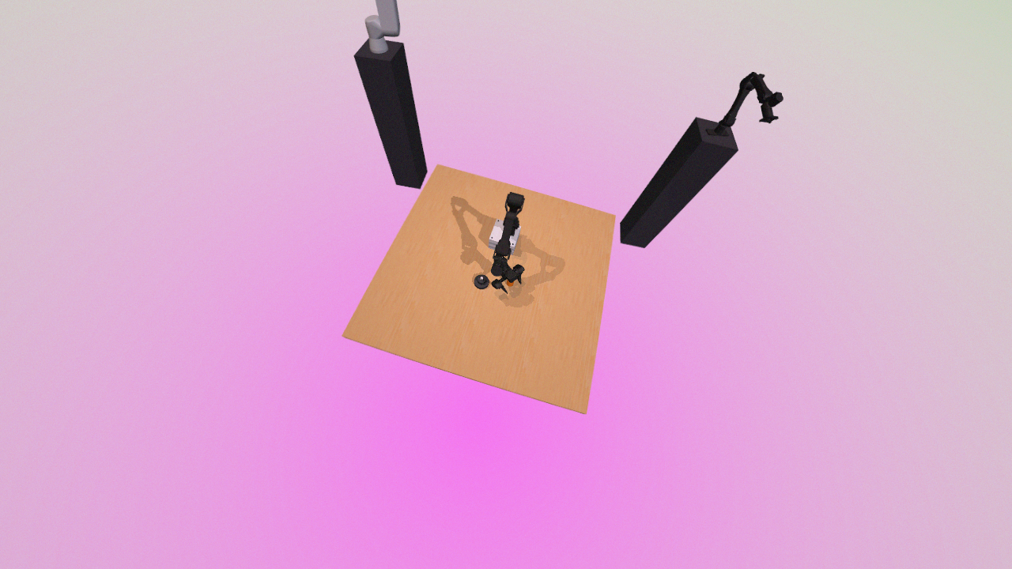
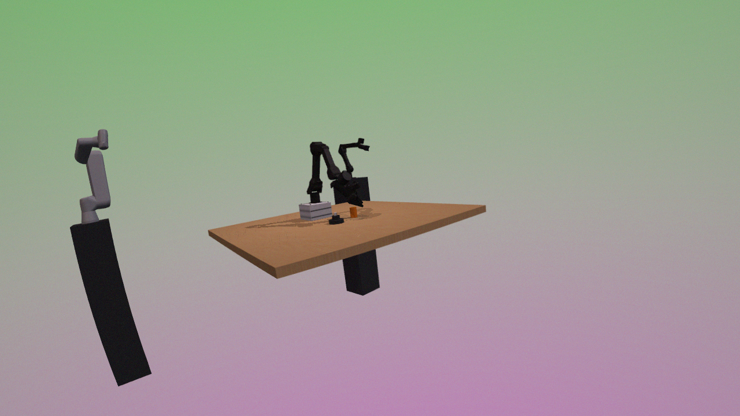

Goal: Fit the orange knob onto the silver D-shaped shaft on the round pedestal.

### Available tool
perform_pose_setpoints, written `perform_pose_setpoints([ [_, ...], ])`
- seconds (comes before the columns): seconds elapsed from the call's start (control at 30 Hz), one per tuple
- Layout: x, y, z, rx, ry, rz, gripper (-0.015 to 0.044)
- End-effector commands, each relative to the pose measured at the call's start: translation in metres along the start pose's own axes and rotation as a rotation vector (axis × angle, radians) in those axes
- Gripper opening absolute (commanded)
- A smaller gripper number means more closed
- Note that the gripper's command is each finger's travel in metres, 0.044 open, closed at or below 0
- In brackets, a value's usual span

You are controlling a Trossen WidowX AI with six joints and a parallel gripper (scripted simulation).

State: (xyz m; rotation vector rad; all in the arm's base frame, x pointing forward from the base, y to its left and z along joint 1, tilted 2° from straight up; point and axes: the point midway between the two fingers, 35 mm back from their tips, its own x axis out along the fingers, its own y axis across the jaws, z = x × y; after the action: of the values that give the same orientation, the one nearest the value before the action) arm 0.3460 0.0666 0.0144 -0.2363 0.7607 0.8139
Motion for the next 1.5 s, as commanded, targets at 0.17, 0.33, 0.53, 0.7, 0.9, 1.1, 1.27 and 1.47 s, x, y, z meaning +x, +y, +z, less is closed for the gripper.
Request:
perform_pose_setpoints([
  [0.17, -0.062, 0.034, 0.017, -0.165, 0.715, -0.047, 0.044],
  [0.33, -0.069, 0.038, 0.015, -0.172, 0.754, -0.038, 0.044],
  [0.53, -0.069, 0.038, 0.015, -0.172, 0.754, -0.038, 0.044],
  [0.7, -0.068, 0.037, 0.016, -0.172, 0.754, -0.038, 0.044],
  [0.9, -0.065, 0.037, 0.016, -0.192, 0.755, -0.03, 0.044],
  [1.1, -0.046, 0.033, -0.008, -0.192, 0.755, -0.03, 0.044],
  [1.27, -0.043, 0.033, -0.011, -0.192, 0.755, -0.03, 0.044],
  [1.47, -0.033, 0.032, -0.02, -0.192, 0.755, -0.03, 0.044],
])
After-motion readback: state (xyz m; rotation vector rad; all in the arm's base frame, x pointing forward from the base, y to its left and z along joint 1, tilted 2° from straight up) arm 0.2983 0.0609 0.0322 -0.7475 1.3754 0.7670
